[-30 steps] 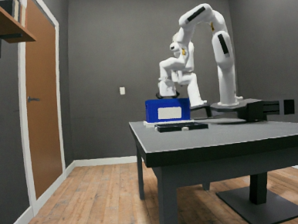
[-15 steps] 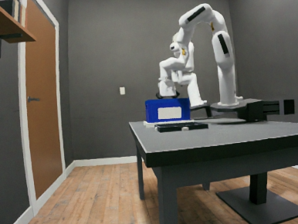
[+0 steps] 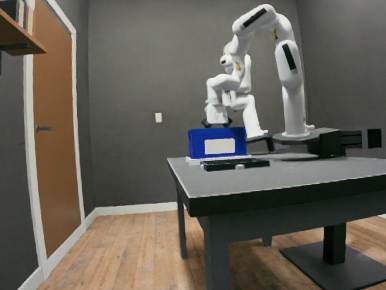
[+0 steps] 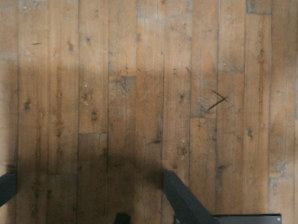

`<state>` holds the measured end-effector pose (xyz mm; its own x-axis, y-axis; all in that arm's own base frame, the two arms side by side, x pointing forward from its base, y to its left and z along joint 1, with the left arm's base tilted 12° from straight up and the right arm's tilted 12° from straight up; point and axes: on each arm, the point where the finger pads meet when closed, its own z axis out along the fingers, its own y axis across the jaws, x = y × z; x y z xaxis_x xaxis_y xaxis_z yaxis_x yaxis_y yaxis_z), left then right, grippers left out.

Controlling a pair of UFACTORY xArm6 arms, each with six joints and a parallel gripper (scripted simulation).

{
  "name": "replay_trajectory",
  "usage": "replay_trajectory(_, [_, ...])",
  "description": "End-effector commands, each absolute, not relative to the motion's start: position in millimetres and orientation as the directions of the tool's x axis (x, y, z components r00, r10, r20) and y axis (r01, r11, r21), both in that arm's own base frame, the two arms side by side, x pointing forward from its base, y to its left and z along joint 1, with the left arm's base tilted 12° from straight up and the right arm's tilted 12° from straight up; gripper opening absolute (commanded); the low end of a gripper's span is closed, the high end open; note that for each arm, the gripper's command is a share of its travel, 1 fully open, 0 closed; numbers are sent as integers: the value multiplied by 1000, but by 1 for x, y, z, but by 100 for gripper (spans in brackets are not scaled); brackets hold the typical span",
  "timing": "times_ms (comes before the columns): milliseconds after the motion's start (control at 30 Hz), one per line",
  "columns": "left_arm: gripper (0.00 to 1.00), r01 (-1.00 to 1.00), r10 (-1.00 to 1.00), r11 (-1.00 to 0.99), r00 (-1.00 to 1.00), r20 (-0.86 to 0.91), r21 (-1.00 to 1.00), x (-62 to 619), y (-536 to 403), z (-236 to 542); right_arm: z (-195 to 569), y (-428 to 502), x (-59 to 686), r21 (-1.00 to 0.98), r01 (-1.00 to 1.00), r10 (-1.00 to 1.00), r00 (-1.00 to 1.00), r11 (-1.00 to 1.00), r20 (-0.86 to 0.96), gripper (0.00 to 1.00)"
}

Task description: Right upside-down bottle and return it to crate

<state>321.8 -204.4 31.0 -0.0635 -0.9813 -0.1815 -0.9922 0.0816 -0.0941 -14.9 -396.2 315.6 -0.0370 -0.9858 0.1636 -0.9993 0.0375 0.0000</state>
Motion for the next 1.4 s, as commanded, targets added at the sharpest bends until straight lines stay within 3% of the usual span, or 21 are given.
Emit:
replay_trajectory(0, [78,-992,-982,82,-63,-179,-98,323,-206,35,317,-397,-15,0,-999,-985,-37,38,168,100])
replay_trajectory(1367, [77,-992,-982,82,-63,-179,-98,311,-225,141,317,-397,-15,0,-999,-985,-37,38,168,100])
